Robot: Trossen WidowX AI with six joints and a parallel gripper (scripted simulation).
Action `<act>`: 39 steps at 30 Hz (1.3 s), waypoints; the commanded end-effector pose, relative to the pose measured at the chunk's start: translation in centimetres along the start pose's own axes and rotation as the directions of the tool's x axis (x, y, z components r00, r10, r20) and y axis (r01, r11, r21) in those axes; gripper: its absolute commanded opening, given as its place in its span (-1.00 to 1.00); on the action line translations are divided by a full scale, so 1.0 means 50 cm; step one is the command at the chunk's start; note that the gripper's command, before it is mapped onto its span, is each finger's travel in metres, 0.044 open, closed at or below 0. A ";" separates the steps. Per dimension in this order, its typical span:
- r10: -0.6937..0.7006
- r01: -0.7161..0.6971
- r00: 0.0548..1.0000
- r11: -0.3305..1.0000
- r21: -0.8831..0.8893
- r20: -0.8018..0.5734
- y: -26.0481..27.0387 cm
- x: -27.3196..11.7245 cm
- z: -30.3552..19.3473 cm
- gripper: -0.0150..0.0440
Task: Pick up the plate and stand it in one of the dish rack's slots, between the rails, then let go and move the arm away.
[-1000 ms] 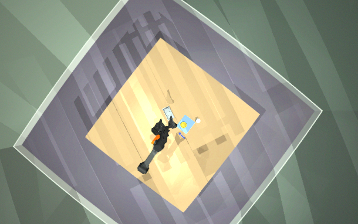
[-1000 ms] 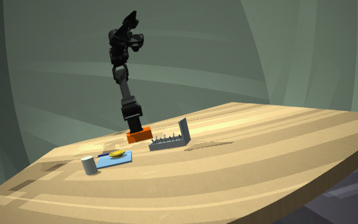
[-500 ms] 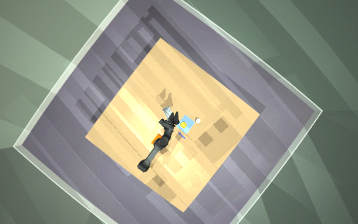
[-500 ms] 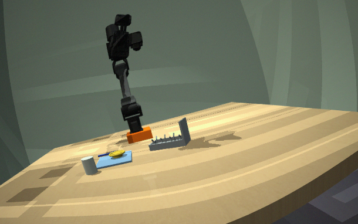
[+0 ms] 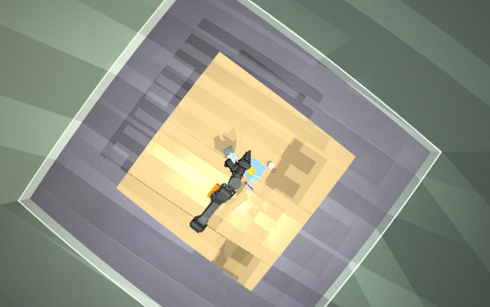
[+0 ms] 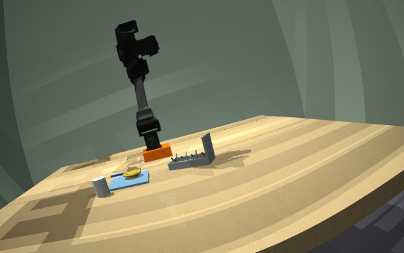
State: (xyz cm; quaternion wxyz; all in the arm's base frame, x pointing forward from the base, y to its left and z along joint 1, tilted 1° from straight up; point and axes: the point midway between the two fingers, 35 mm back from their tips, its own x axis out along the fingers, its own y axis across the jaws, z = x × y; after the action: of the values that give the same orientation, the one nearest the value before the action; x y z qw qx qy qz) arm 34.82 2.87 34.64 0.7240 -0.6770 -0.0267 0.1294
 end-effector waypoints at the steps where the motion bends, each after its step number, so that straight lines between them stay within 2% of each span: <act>1: 0.089 -0.084 0.995 0.990 0.114 -0.040 0.026 0.014 -0.023 0.86; 11: 0.300 -0.241 0.948 0.895 0.375 -0.109 0.093 0.032 -0.067 0.86; 20: 0.482 -0.310 0.863 0.744 0.592 -0.154 0.152 0.031 -0.103 0.86; 29: 0.646 -0.301 0.742 0.560 0.772 -0.179 0.208 0.015 -0.133 0.86; 39: 0.799 -0.203 0.573 0.355 0.913 -0.183 0.261 -0.017 -0.160 0.86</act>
State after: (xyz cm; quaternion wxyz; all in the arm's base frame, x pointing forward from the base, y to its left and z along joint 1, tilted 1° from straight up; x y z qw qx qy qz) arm 34.33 -3.85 21.95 0.8347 -0.2654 0.4592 0.1479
